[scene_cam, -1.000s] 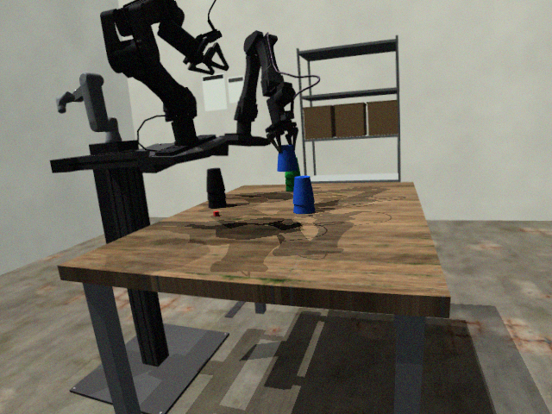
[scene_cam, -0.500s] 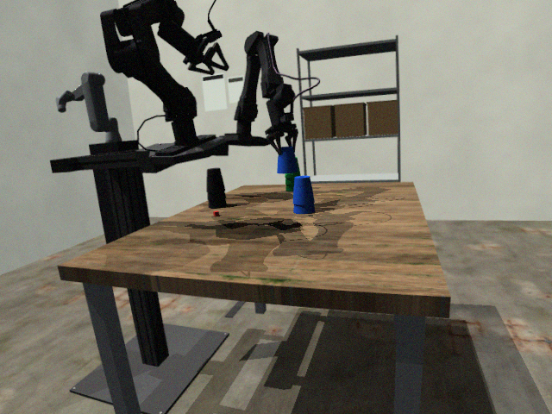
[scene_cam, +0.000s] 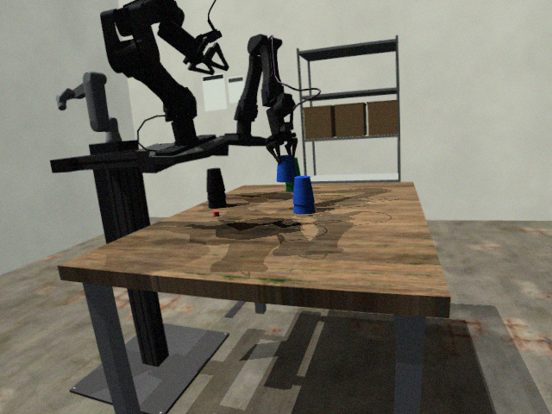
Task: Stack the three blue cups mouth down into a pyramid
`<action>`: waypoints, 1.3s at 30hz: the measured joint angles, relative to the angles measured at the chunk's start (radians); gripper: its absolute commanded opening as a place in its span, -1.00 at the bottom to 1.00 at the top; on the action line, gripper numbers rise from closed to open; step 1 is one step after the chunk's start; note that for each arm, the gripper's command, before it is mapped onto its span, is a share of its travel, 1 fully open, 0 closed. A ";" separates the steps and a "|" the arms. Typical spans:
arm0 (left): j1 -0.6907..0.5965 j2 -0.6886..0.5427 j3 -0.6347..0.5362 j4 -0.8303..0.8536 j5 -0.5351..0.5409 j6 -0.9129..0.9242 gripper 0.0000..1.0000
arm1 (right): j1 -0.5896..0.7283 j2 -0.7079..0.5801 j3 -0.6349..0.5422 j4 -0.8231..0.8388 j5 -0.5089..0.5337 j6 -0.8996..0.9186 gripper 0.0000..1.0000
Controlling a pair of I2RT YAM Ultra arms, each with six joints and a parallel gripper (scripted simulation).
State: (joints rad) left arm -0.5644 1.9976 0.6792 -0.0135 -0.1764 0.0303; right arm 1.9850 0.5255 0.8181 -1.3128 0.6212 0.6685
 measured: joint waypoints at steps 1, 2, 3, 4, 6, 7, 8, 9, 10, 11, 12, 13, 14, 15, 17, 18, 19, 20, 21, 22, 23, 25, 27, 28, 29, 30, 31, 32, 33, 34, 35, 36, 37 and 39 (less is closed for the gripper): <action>0.001 0.005 0.000 0.009 0.000 0.002 -1.00 | 0.000 0.000 0.000 0.000 0.000 0.000 1.00; 0.002 0.012 -0.001 0.019 0.001 0.003 -1.00 | 0.000 0.000 0.000 0.000 0.000 0.000 1.00; 0.003 0.020 -0.001 0.032 0.002 0.005 -1.00 | 0.000 0.000 0.000 0.000 0.000 0.000 1.00; 0.005 0.028 -0.002 0.044 0.002 0.006 -1.00 | 0.000 0.000 0.000 0.000 0.000 0.000 1.00; 0.009 0.048 -0.005 0.068 0.003 0.010 -1.00 | 0.000 0.000 0.000 0.000 0.000 0.000 1.00; 0.011 0.059 -0.006 0.079 0.004 0.012 -1.00 | 0.000 0.000 0.000 0.000 0.000 0.000 1.00; 0.013 0.070 -0.008 0.090 0.004 0.013 -1.00 | 0.000 0.000 0.000 0.000 0.000 0.000 1.00; 0.015 0.082 -0.009 0.101 0.005 0.015 -1.00 | 0.000 0.000 0.000 0.000 0.000 0.000 1.00; 0.017 0.093 -0.010 0.112 0.005 0.017 -1.00 | 0.000 0.000 0.000 0.000 0.000 0.000 1.00; 0.019 0.105 -0.010 0.122 0.006 0.018 -1.00 | 0.000 0.000 0.000 0.000 0.000 0.000 1.00; 0.020 0.116 -0.010 0.132 0.006 0.020 -1.00 | 0.000 0.000 0.000 0.000 0.000 0.000 1.00; 0.022 0.126 -0.010 0.143 0.006 0.022 -1.00 | 0.000 0.000 0.000 0.000 0.000 0.000 1.00; 0.023 0.136 -0.010 0.154 0.007 0.023 -1.00 | 0.000 0.000 0.000 0.000 0.000 0.000 1.00; 0.024 0.145 -0.010 0.163 0.007 0.024 -1.00 | 0.000 0.000 0.000 0.000 0.000 0.000 1.00; 0.026 0.154 -0.010 0.175 0.007 0.027 -1.00 | 0.000 0.000 0.000 0.000 0.000 0.000 1.00; 0.026 0.159 -0.010 0.183 0.008 0.028 -1.00 | 0.000 0.000 0.000 0.000 0.000 0.000 1.00; 0.027 0.164 -0.010 0.192 0.008 0.029 -1.00 | 0.000 0.000 0.000 0.000 0.000 0.000 1.00; 0.028 0.170 -0.010 0.200 0.008 0.030 -1.00 | 0.000 0.000 0.000 0.000 0.000 0.000 1.00; 0.029 0.176 -0.010 0.209 0.008 0.031 -1.00 | 0.000 0.000 0.000 0.000 0.000 0.000 1.00; 0.030 0.183 -0.010 0.217 0.009 0.032 -1.00 | 0.000 0.000 0.000 0.000 0.000 0.000 1.00; 0.031 0.191 -0.010 0.224 0.009 0.033 -1.00 | 0.000 0.000 0.000 0.000 0.000 0.000 1.00; 0.033 0.205 -0.010 0.237 0.010 0.035 -1.00 | 0.000 0.000 0.000 0.000 0.000 0.000 1.00; 0.035 0.219 -0.010 0.250 0.010 0.037 -1.00 | 0.000 0.000 0.000 0.000 0.000 0.000 1.00; 0.036 0.225 -0.009 0.257 0.010 0.038 -1.00 | 0.000 0.000 0.000 0.000 0.000 0.000 1.00; 0.037 0.232 -0.009 0.263 0.011 0.039 -1.00 | 0.000 0.000 0.000 0.000 0.000 0.000 1.00; 0.038 0.239 -0.009 0.270 0.011 0.040 -1.00 | 0.000 0.000 0.000 0.000 0.000 0.000 1.00; 0.039 0.245 -0.009 0.276 0.011 0.041 -1.00 | 0.000 0.000 0.000 0.000 0.000 0.000 1.00; 0.040 0.251 -0.009 0.280 0.011 0.042 -1.00 | 0.000 0.000 0.000 0.000 0.000 0.000 1.00; 0.041 0.254 -0.010 0.283 0.011 0.042 -1.00 | 0.000 0.000 0.000 0.000 0.000 0.000 1.00; 0.041 0.257 -0.009 0.286 0.011 0.042 -1.00 | 0.000 0.000 0.000 0.000 0.000 0.000 1.00; 0.041 0.259 -0.009 0.290 0.011 0.042 -1.00 | 0.000 0.000 0.000 0.000 0.000 0.000 1.00; 0.042 0.260 -0.009 0.293 0.011 0.042 -1.00 | 0.000 0.000 0.000 0.000 0.000 0.000 1.00; 0.042 0.262 -0.009 0.297 0.011 0.043 -1.00 | 0.000 0.000 0.000 0.000 0.000 0.000 1.00; 0.042 0.265 -0.009 0.304 0.012 0.043 -1.00 | 0.000 0.000 0.000 0.000 0.000 0.000 1.00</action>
State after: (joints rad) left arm -0.5220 2.2627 0.6701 0.2901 -0.1646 0.0734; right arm 1.9850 0.5255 0.8181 -1.3128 0.6212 0.6685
